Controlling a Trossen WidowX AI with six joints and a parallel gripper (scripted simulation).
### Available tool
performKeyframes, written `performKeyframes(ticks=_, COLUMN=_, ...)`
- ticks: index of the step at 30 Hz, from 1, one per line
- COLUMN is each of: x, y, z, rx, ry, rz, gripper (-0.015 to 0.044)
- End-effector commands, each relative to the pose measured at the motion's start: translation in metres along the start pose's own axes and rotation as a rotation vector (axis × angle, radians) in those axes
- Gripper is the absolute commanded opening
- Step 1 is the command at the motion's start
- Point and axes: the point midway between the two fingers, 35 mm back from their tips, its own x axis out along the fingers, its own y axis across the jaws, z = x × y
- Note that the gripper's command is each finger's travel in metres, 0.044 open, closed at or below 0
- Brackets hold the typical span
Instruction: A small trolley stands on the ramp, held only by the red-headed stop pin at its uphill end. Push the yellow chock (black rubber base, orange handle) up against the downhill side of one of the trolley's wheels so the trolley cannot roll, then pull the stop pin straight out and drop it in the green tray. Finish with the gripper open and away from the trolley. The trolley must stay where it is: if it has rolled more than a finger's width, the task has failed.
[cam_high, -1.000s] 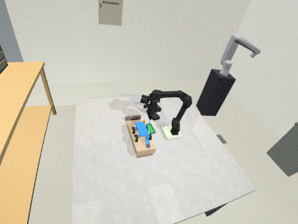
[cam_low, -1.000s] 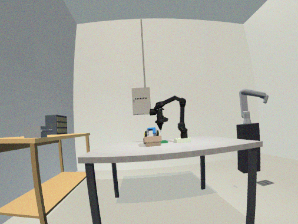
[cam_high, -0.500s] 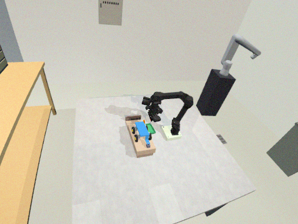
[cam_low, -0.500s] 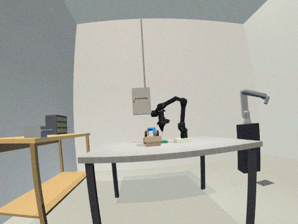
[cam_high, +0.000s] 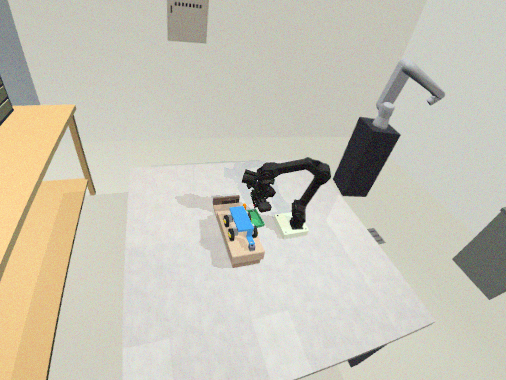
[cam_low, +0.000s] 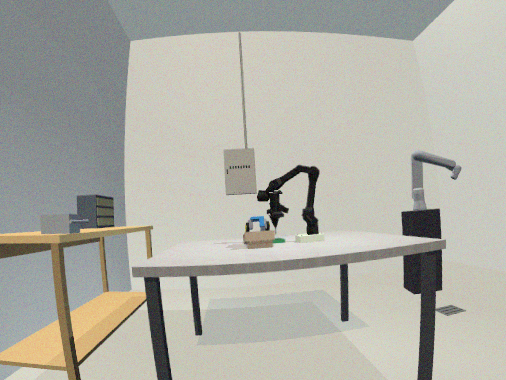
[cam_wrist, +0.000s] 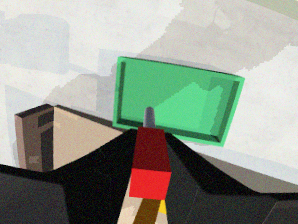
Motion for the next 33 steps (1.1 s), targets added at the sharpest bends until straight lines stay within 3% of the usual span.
performKeyframes(ticks=1, x=0.013, y=0.004, z=0.001, rx=0.006, ry=-0.002, rz=0.028, gripper=0.0000)
performKeyframes(ticks=13, x=0.042, y=0.015, z=0.002, rx=0.006, ry=-0.002, rz=0.031, gripper=0.0000)
performKeyframes(ticks=20, x=0.042, y=0.011, z=0.001, rx=0.006, ry=-0.002, rz=0.031, gripper=0.0184)
performKeyframes(ticks=33, x=0.044, y=0.002, z=0.001, rx=0.006, ry=-0.002, rz=0.030, gripper=0.0190)
